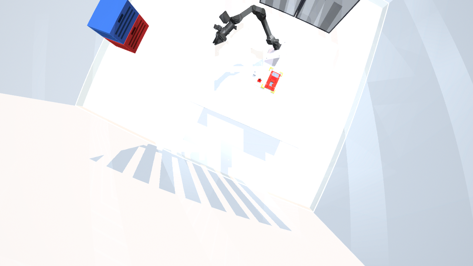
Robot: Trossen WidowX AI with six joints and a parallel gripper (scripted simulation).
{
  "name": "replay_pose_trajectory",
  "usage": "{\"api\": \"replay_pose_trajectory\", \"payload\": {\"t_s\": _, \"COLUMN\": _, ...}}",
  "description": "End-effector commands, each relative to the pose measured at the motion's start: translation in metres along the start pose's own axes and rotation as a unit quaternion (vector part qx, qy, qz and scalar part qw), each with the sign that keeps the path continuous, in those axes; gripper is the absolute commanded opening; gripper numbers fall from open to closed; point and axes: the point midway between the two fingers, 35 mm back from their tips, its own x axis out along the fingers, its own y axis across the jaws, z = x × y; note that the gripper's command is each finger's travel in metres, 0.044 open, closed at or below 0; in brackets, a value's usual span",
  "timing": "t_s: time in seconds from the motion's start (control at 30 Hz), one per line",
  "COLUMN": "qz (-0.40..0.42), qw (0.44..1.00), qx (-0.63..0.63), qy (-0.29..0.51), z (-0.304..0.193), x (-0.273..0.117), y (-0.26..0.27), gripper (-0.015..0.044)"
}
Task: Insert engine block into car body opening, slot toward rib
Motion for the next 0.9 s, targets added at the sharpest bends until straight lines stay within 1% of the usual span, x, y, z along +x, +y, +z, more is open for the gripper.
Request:
{"api": "replay_pose_trajectory", "payload": {"t_s": 0.0, "qz": -0.001, "qw": 0.998, "qx": -0.035, "qy": 0.049, "z": -0.034, "x": 0.009, "y": 0.009, "gripper": 0.044}}
{"api": "replay_pose_trajectory", "payload": {"t_s": 0.2, "qz": 0.003, "qw": 0.993, "qx": -0.073, "qy": 0.096, "z": -0.067, "x": 0.014, "y": 0.019, "gripper": 0.044}}
{"api": "replay_pose_trajectory", "payload": {"t_s": 0.43, "qz": 0.009, "qw": 0.976, "qx": -0.148, "qy": 0.162, "z": -0.111, "x": 0.018, "y": 0.027, "gripper": 0.044}}
{"api": "replay_pose_trajectory", "payload": {"t_s": 0.87, "qz": 0.039, "qw": 0.915, "qx": -0.292, "qy": 0.277, "z": -0.191, "x": 0.011, "y": 0.04, "gripper": 0.044}}
